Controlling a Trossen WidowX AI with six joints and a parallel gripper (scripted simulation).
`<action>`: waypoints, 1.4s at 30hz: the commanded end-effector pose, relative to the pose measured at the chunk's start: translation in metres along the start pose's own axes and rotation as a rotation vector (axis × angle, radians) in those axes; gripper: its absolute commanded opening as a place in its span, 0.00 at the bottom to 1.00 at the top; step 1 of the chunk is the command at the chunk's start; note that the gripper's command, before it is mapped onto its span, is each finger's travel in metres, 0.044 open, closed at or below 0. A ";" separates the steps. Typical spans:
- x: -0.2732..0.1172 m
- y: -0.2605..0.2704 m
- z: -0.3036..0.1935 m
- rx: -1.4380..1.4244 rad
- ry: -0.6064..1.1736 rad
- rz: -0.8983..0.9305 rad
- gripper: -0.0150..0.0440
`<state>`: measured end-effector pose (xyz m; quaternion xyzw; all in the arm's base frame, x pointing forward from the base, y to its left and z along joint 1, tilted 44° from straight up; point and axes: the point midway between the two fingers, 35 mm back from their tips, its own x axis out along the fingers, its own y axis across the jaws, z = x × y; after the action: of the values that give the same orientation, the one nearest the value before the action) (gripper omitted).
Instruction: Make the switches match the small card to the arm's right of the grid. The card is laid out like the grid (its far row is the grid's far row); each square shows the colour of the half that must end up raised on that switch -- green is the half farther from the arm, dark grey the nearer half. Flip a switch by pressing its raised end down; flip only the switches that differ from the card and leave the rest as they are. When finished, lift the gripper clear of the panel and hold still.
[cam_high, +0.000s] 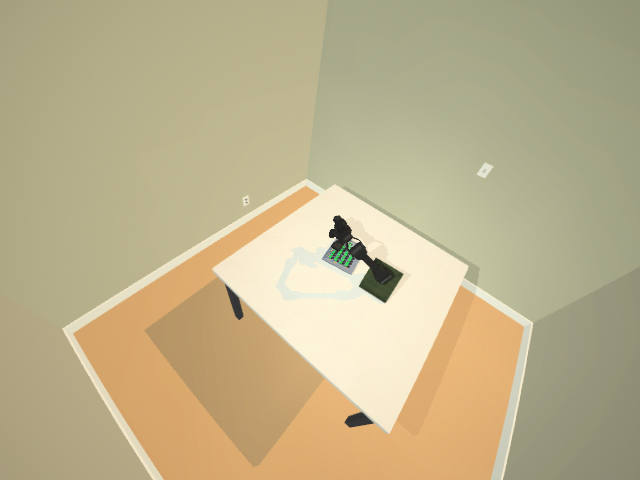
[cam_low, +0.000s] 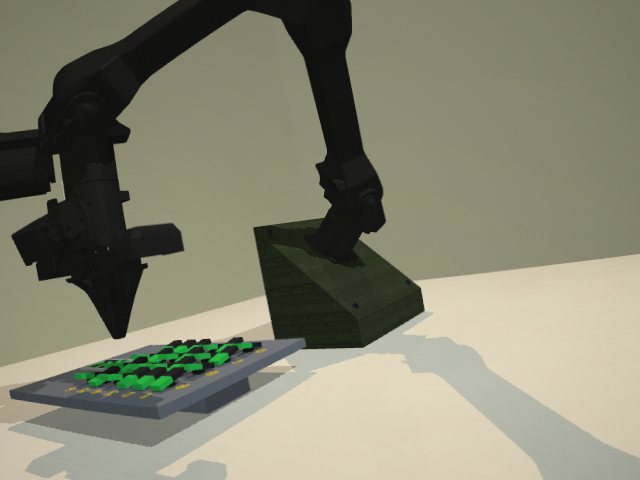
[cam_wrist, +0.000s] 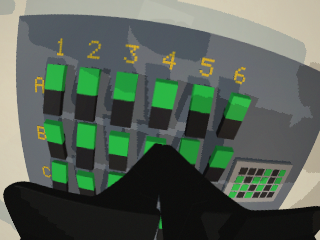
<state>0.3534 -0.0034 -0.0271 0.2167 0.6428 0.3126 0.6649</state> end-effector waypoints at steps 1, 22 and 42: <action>-0.029 0.001 0.002 -0.010 -0.004 -0.008 0.25; -0.026 0.074 -0.078 -0.006 -0.002 -0.005 0.25; 0.020 0.075 -0.080 -0.006 -0.027 -0.002 0.25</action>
<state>0.2662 0.0510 0.0065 0.2151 0.6311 0.3102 0.6777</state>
